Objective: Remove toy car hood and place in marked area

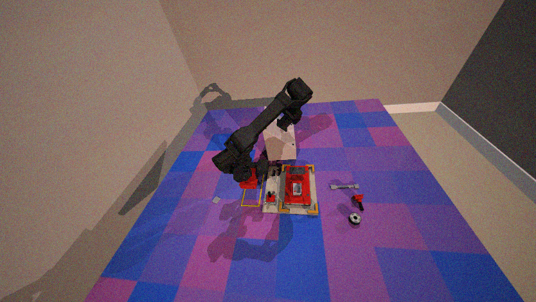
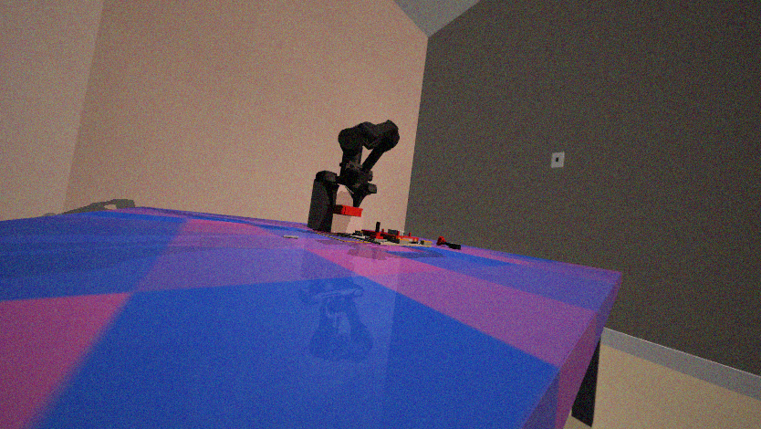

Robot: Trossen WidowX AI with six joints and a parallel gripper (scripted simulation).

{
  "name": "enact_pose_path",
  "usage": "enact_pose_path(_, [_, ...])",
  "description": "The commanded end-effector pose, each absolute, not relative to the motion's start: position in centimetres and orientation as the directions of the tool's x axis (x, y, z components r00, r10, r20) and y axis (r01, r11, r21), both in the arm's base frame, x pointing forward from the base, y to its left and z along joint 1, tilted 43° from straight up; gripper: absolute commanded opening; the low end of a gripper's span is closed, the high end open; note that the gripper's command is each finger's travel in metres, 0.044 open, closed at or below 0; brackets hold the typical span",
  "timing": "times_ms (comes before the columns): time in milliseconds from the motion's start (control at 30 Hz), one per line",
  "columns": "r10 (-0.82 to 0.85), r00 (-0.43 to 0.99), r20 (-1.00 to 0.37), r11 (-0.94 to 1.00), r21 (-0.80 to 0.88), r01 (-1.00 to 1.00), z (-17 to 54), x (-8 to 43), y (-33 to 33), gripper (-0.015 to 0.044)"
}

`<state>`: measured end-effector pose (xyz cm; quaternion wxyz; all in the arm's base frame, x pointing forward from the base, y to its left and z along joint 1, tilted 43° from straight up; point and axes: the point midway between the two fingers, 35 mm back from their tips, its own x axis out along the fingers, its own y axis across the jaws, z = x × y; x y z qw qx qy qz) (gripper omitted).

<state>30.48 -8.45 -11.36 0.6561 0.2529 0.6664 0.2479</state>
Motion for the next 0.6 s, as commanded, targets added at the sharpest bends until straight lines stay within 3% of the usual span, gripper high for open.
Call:
enact_pose_path(0, [0.667, -0.009, -0.745, 0.745, 0.666, 0.018, -11.6, 30.46, -8.23, 0.0])
enact_pose_path(567, [0.667, -0.009, -0.745, 0.745, 0.667, 0.017, -12.43, 30.45, -7.47, 0.0])
